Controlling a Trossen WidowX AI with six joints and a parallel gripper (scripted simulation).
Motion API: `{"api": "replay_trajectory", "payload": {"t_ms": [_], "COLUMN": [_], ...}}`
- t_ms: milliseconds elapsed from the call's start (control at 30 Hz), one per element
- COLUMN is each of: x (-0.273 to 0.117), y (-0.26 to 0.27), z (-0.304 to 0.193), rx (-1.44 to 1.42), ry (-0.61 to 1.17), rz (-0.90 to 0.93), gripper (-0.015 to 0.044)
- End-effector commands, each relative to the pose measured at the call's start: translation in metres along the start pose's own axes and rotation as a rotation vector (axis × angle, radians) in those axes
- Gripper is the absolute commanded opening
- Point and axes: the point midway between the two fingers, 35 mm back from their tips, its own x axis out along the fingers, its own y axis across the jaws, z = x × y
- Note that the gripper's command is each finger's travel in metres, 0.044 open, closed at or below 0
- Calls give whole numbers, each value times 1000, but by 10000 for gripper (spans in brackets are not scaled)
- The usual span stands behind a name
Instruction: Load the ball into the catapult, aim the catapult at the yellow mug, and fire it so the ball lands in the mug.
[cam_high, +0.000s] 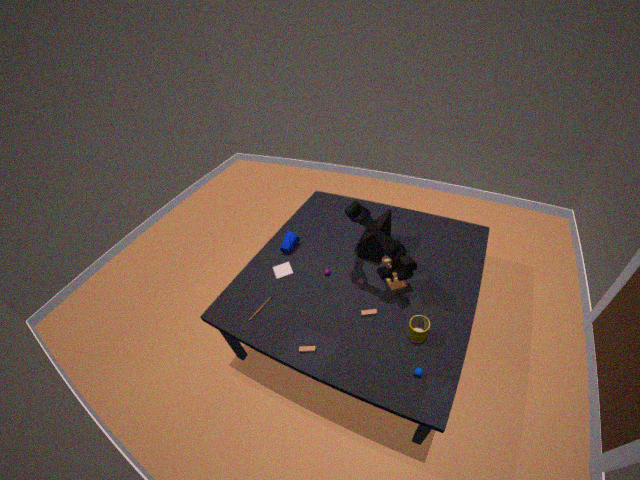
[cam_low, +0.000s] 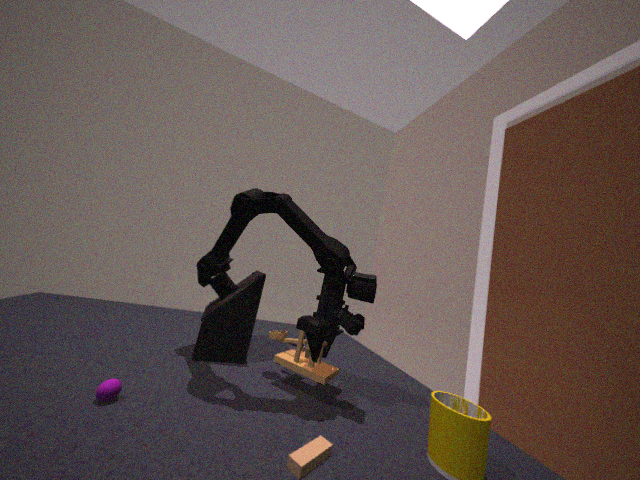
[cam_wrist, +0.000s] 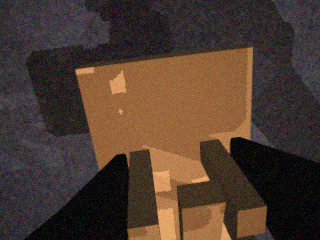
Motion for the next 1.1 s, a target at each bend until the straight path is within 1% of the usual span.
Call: {"api": "replay_trajectory", "payload": {"t_ms": [0,200,1067], "x": [-2,0,43], "y": [-4,-4,-6], "z": [2,3,3], "rx": [31,31,32], "ry": [-6,-6,-5], "rz": [-4,-4,-6], "gripper": [0,0,0]}}
